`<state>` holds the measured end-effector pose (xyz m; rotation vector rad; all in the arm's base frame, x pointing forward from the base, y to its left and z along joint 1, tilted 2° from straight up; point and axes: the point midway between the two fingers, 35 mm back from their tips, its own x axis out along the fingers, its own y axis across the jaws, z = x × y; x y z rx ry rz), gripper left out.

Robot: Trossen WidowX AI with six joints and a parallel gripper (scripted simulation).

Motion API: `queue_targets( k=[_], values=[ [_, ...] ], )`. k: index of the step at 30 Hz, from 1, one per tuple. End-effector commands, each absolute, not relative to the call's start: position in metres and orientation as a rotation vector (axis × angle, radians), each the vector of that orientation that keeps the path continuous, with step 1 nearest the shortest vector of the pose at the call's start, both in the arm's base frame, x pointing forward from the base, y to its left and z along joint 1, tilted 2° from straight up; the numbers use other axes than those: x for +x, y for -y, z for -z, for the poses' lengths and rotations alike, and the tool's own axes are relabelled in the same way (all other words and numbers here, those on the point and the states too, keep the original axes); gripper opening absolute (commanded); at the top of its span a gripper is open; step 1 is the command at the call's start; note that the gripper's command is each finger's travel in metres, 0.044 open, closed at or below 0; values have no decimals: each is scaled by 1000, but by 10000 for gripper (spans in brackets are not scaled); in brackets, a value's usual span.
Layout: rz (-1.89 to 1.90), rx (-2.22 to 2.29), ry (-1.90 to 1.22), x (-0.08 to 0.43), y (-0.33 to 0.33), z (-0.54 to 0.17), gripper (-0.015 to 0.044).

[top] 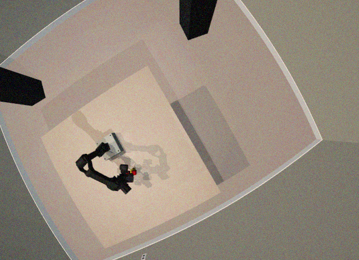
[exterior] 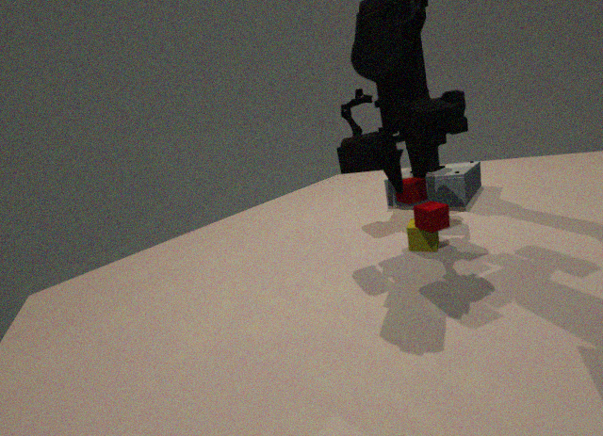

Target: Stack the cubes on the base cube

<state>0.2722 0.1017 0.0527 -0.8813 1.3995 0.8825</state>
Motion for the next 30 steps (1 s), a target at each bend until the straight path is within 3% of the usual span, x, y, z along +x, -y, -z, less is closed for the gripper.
queue_targets(
  k=[1, 30],
  values=[
    [-890, -882, -1394, 272, -102, -52, 105],
    [-882, -874, -1397, 274, -103, -22, 105]
  ],
)
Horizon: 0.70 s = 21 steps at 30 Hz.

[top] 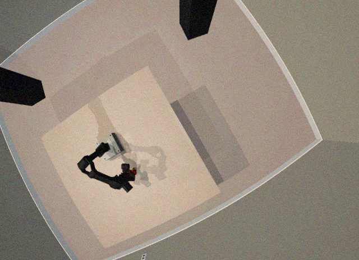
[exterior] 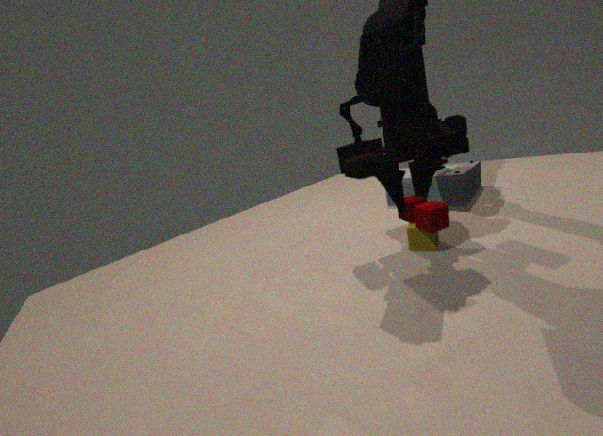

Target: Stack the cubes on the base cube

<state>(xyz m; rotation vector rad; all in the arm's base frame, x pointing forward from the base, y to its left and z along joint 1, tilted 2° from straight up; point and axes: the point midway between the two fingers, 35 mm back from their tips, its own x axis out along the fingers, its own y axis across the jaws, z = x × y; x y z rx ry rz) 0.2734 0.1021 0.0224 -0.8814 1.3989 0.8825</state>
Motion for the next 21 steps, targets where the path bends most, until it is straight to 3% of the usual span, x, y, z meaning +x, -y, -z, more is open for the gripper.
queue_targets(
  k=[1, 10, 14, 21],
  values=[
    [-882, -874, -1397, 274, -103, -22, 105],
    [-882, -874, -1397, 274, -103, -22, 105],
    [-882, -874, -1397, 274, -103, -22, 205],
    [-882, -879, -1398, 274, -102, -28, 205]
  ],
)
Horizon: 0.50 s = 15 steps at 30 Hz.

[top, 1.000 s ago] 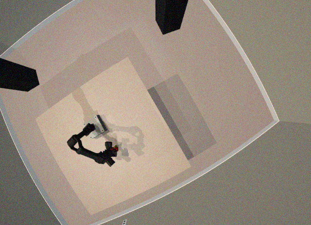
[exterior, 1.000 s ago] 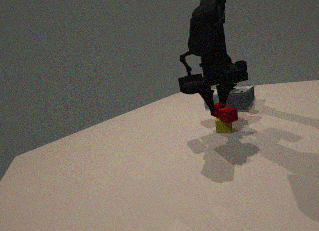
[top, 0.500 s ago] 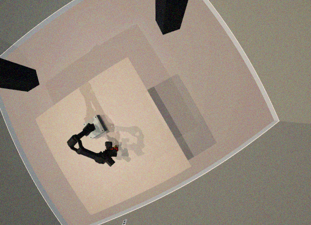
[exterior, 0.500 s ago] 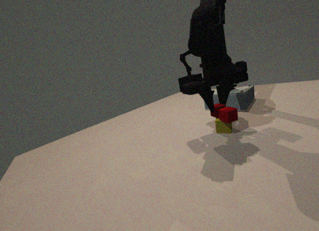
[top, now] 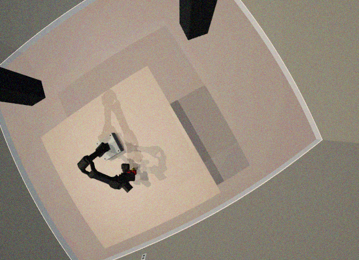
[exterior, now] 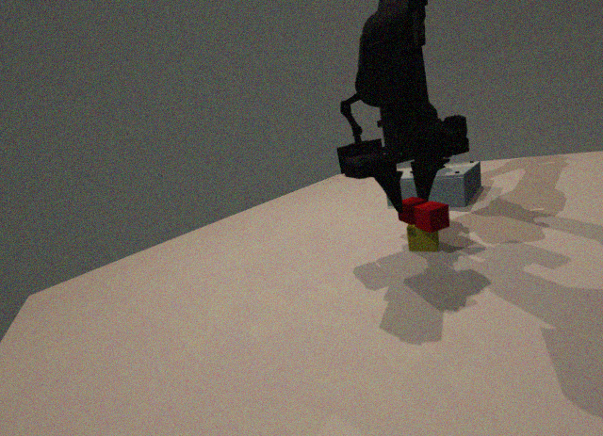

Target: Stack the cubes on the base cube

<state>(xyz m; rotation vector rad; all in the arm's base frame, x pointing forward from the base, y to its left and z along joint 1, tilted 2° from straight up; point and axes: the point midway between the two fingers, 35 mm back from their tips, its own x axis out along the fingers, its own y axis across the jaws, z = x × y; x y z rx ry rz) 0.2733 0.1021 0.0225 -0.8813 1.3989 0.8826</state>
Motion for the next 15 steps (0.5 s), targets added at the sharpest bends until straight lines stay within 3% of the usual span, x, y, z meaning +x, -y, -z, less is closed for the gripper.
queue_targets(
  k=[1, 15],
  values=[
    [-883, -881, -1399, 273, -102, -30, 205],
    [-883, -881, -1399, 274, -102, -52, 205]
  ],
)
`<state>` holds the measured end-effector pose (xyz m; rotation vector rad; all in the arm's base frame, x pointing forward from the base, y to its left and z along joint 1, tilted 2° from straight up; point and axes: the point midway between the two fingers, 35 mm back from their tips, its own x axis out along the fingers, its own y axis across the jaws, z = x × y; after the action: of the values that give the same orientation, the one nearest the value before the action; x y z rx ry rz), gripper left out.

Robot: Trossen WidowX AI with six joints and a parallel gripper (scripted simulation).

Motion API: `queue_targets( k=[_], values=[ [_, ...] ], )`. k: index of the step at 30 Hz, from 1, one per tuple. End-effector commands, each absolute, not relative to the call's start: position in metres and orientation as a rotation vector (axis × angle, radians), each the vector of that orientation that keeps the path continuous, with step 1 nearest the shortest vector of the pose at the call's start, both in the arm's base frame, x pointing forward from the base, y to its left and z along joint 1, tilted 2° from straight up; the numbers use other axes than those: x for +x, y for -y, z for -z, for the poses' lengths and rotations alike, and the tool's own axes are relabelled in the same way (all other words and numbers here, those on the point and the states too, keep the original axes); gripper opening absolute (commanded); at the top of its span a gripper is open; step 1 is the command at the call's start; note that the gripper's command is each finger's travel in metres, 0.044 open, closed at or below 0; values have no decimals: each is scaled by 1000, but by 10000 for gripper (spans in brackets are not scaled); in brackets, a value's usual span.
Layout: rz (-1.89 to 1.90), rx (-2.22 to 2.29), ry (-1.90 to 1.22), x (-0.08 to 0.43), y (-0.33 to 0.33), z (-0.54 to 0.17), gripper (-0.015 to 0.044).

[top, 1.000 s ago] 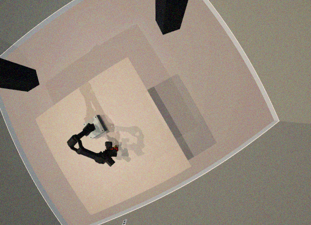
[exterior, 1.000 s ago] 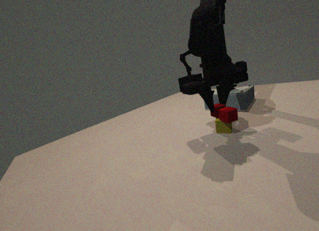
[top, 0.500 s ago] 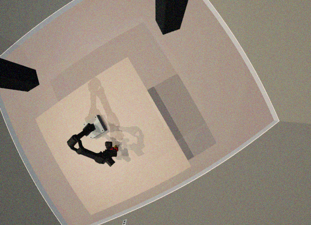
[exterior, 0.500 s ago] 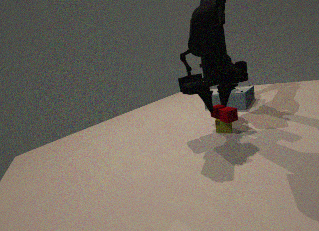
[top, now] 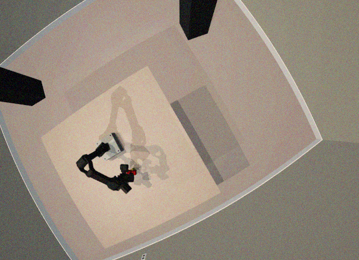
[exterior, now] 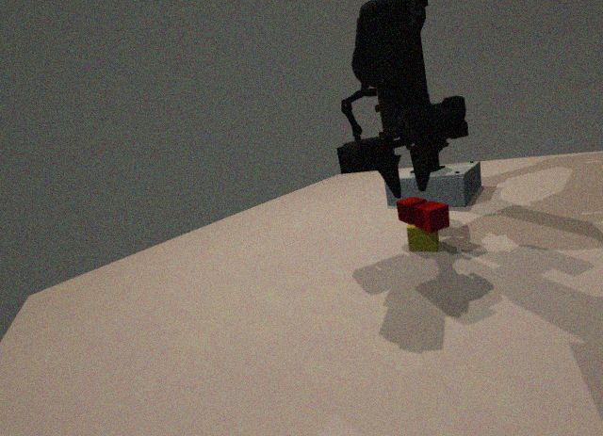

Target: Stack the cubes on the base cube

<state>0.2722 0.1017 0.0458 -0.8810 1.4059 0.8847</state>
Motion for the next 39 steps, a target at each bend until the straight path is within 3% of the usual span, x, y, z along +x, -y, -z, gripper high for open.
queue_targets(
  k=[1, 24, 31, 39],
  values=[
    [-883, -881, -1399, 274, -102, -54, 205],
    [-883, -881, -1399, 274, -102, -85, 205],
    [-885, -880, -1406, 272, -104, -87, 389],
    [-893, -871, -1403, 232, -211, -90, 400]
  ],
)
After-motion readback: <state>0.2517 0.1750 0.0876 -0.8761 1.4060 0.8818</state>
